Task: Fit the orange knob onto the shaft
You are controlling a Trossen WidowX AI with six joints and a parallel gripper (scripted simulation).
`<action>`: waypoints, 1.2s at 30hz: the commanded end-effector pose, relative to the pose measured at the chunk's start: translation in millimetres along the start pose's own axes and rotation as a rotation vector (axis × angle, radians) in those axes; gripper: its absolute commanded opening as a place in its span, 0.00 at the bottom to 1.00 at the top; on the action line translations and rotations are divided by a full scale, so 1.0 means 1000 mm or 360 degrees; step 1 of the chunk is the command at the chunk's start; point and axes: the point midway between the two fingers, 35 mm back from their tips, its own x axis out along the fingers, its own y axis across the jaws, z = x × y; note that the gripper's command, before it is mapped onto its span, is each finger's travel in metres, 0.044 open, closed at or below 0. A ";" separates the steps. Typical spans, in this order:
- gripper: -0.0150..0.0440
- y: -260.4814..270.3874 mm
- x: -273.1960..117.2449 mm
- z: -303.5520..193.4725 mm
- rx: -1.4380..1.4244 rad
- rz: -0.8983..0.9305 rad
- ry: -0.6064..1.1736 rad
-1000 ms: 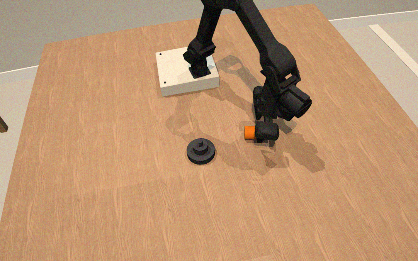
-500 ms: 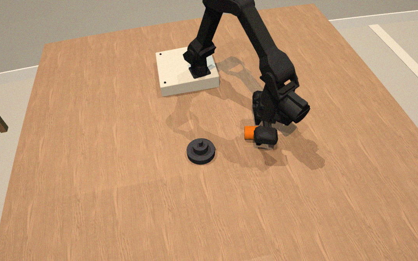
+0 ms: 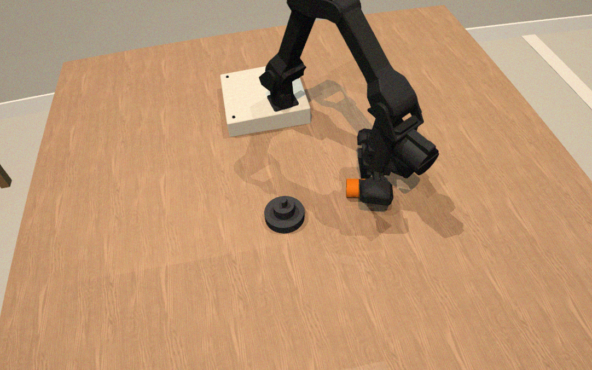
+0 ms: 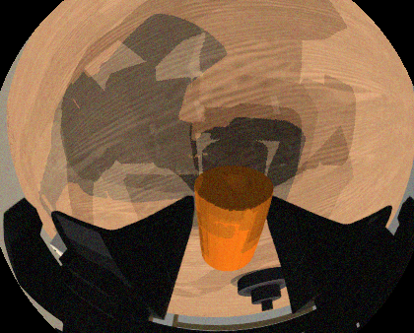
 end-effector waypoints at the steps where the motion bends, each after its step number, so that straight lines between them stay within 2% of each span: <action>1: 0.60 0.000 0.001 0.000 -0.0002 -0.0003 0.0004; 5: 0.56 0.000 0.001 0.000 -0.0002 -0.0003 0.0004; 10: 0.56 0.000 0.000 -0.001 -0.0001 -0.0002 -0.0028; 36: 0.56 -0.001 -0.010 -0.026 -0.0001 -0.0001 -0.0689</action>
